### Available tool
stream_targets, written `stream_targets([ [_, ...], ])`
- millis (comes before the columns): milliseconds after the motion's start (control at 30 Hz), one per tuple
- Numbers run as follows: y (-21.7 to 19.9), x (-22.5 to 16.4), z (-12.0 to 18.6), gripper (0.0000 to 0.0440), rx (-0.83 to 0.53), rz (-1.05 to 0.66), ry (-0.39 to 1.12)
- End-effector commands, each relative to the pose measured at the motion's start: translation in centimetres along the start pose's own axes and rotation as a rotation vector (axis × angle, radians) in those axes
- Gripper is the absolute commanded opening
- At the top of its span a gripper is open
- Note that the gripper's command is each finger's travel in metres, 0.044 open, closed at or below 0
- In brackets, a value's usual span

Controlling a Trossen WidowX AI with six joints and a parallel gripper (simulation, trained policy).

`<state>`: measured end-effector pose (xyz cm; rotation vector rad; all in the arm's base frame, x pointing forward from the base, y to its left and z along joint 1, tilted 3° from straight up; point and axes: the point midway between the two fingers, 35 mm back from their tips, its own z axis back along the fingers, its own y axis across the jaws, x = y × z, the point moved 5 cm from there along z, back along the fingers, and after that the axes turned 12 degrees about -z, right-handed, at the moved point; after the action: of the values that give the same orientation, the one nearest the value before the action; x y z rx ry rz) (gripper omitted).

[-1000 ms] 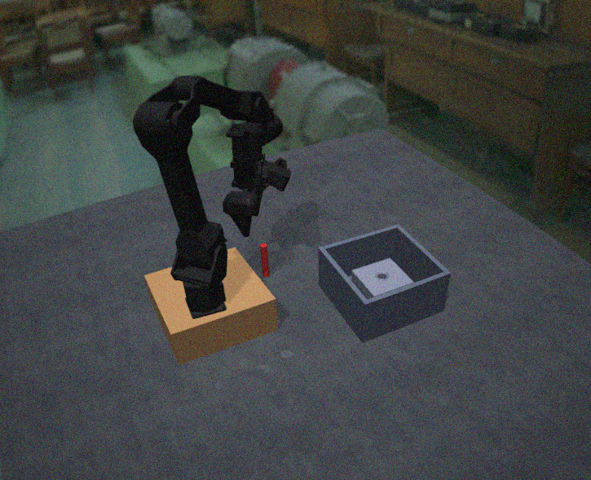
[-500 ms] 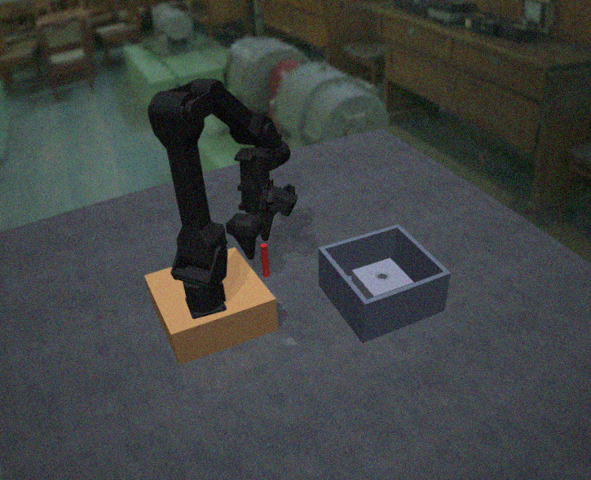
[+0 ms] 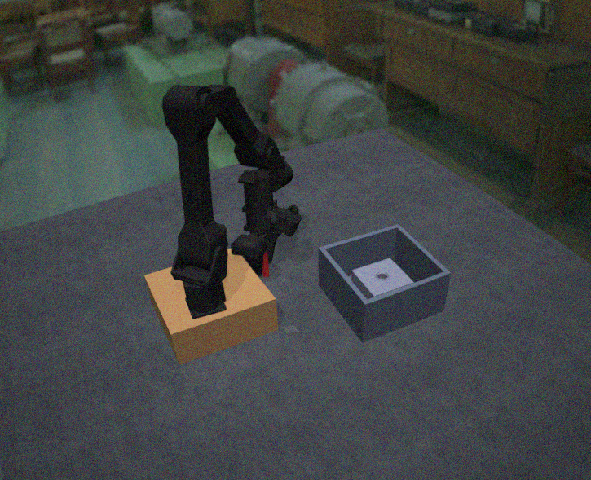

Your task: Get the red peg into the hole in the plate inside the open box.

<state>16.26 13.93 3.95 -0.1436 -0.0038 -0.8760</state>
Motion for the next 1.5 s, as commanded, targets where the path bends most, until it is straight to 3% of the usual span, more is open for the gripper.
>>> stream_targets([
  [0, -0.3, 0.0, -1.0, 0.0214, -0.036, -0.006, 0.0],
  [267, -0.2, 0.2, -1.9, 0.0014, -0.092, -0.01, -0.007],
  [867, 1.7, 3.1, 5.3, 0.0, -0.015, -0.023, -0.123],
  [1133, 2.4, 5.5, 8.5, 0.0, 0.02, -0.097, -0.166],
  [1467, 2.8, 9.8, 10.2, 0.0, 0.048, -0.222, -0.212],
])
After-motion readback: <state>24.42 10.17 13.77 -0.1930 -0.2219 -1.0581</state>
